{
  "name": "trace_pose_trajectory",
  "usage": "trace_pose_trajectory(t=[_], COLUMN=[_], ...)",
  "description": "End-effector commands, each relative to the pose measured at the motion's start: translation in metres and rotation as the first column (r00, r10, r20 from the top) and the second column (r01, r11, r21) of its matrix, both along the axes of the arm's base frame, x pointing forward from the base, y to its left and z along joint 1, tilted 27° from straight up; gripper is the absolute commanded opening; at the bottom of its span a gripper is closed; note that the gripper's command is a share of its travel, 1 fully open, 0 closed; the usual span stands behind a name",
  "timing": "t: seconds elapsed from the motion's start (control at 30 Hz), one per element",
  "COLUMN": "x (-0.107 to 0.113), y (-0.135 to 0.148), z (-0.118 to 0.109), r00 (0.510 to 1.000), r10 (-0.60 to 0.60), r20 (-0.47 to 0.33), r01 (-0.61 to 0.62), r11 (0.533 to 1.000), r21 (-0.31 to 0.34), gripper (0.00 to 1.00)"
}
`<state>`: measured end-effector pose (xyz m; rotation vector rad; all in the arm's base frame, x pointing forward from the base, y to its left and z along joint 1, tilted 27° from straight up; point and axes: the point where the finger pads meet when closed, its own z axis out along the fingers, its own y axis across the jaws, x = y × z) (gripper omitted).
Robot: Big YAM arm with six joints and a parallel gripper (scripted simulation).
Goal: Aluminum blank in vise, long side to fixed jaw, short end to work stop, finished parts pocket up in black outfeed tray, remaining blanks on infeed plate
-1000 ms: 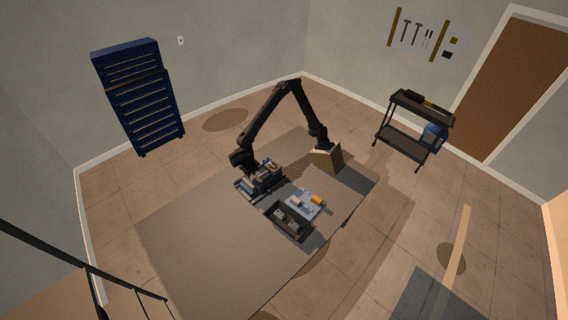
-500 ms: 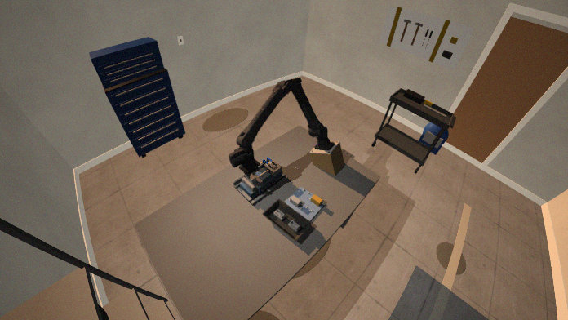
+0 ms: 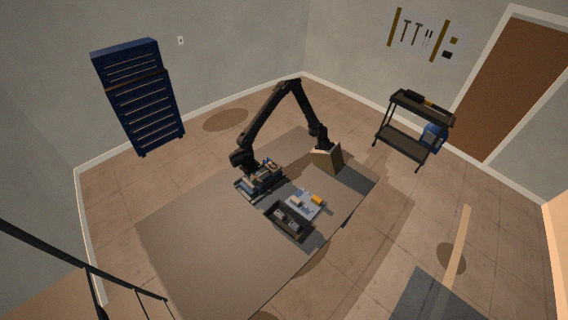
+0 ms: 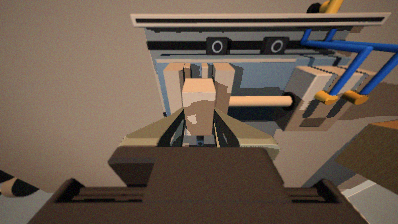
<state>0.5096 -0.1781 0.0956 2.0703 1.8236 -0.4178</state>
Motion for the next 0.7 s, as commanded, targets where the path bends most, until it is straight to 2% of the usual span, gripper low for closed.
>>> trace_pose_trajectory(t=[0.0, 0.67], x=[0.005, 0.0082], y=[-0.006, -0.0065], z=[0.0075, 0.0116], r00=[1.0, 1.0], r10=[-0.002, -0.002], r20=[0.022, 0.031], r01=[0.002, 0.002], r11=[1.0, 1.0], r21=[-0.003, -0.005], gripper=[0.0, 0.0])
